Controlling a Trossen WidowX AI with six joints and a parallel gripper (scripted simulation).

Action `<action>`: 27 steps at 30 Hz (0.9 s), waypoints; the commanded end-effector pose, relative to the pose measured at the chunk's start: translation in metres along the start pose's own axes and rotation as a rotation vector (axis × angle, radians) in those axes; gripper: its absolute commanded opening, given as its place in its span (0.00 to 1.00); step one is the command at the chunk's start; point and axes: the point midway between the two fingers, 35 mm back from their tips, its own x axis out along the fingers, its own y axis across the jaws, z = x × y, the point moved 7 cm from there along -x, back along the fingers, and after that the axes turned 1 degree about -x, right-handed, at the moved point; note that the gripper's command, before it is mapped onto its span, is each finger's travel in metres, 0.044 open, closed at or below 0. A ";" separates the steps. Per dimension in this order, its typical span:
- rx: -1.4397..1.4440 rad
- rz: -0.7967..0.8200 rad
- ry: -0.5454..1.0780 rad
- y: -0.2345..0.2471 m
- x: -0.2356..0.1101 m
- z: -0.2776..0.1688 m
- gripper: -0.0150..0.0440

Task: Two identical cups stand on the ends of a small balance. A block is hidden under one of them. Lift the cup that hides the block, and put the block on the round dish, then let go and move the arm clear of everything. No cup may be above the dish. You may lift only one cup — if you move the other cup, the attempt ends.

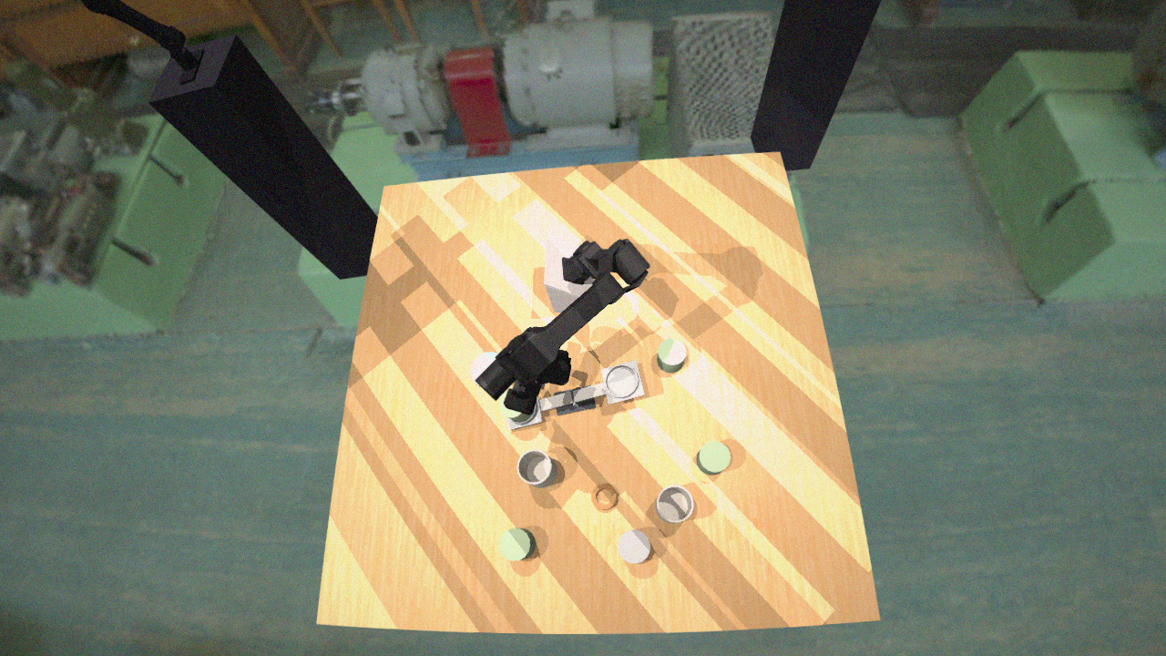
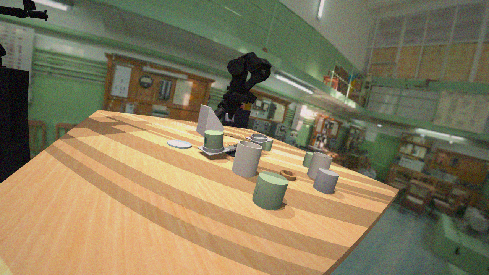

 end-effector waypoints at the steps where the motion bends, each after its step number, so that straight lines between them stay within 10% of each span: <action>1: -0.008 -0.004 0.008 -0.001 0.006 -0.028 0.25; 27: -0.020 0.006 -0.014 0.029 0.068 -0.171 0.25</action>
